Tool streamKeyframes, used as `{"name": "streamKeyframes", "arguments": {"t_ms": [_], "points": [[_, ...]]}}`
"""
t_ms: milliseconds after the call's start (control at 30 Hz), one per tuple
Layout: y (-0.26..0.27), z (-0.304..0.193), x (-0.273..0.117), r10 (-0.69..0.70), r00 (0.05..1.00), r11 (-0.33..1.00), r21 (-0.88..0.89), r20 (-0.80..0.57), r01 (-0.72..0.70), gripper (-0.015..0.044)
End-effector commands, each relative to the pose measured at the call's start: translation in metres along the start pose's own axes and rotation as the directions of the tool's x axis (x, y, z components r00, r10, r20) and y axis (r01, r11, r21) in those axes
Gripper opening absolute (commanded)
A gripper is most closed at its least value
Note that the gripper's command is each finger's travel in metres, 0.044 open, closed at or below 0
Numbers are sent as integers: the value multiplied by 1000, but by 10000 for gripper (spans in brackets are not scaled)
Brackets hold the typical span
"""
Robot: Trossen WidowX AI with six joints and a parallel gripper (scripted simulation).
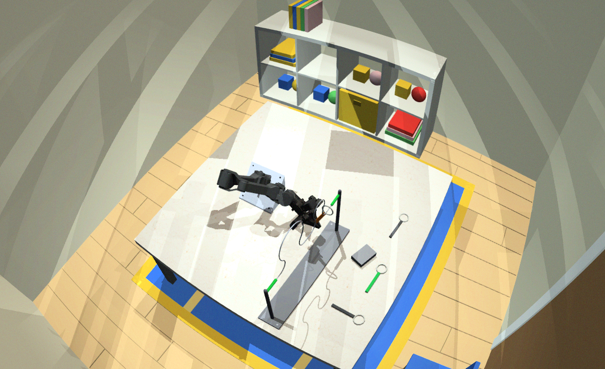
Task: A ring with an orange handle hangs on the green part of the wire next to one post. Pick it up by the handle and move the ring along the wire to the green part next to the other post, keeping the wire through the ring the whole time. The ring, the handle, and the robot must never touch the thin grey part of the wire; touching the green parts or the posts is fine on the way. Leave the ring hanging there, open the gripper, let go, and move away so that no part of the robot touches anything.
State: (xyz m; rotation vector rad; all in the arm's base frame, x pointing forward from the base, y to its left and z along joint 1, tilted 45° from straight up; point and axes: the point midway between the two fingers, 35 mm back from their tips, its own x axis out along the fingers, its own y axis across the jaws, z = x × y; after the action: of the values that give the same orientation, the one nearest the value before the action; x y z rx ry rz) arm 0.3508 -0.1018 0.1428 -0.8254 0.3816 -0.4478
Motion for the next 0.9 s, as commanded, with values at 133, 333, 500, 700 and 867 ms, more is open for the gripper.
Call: {"name": "streamKeyframes", "arguments": {"t_ms": [133,333,500,700,867], "points": [[15,-2,-2,21,1000,999,35,-10,-21,-150],[22,-1,-3,26,1000,999,45,-10,-26,-150],[28,-1,-4,28,1000,998,49,-10,-27,-150],[34,-1,-5,29,1000,998,50,-10,-28,-150],[39,0,-6,29,1000,998,51,-10,-29,-150]]}}
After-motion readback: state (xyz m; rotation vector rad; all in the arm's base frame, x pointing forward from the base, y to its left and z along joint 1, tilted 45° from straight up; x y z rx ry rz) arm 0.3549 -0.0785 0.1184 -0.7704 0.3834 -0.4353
